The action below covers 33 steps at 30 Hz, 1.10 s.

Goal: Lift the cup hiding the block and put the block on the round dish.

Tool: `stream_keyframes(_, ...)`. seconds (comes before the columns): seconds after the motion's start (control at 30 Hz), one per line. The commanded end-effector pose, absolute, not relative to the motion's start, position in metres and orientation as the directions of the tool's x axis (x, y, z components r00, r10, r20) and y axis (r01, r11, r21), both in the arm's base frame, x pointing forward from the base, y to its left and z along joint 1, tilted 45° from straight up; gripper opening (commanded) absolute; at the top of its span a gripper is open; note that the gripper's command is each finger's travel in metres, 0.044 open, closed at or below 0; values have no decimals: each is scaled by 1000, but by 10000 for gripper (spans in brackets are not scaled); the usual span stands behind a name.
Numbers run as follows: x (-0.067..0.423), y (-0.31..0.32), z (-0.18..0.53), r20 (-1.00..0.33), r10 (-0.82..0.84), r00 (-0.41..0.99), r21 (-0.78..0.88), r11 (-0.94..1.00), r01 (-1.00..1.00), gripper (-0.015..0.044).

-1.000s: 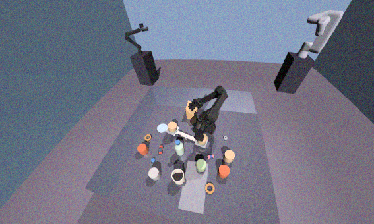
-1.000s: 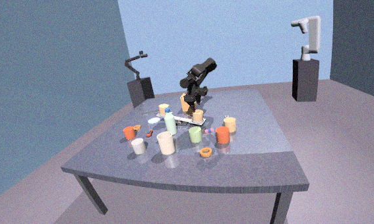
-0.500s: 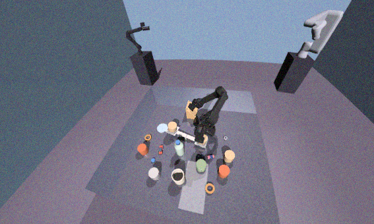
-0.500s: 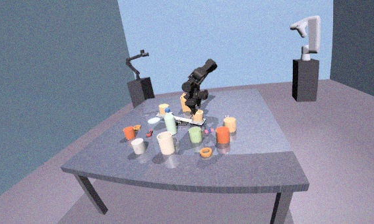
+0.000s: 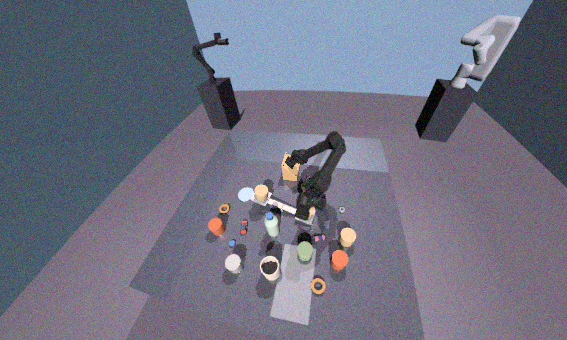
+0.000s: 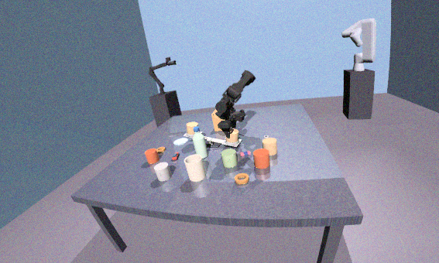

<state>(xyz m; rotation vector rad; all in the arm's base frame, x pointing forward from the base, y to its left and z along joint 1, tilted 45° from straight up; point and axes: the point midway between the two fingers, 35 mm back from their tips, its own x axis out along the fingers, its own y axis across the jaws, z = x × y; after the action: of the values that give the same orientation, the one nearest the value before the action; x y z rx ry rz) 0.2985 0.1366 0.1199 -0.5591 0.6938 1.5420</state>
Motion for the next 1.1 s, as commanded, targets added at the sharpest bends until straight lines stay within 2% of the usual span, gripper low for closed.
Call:
stream_keyframes(0.0, 297, 140, 115, -708, 701, -91, 107, -20, -994, 440)
stream_keyframes(0.53, 293, 157, 100, -705, 703, -91, 108, -21, -994, 440)
stream_keyframes(0.63, 293, 157, 100, -705, 703, -91, 108, -21, -994, 361)
stream_keyframes(0.87, 293, 157, 100, -705, 703, -91, 108, -21, -994, 315)
stream_keyframes(1.07, 295, 155, 102, -706, 703, -90, 107, -20, -994, 157)
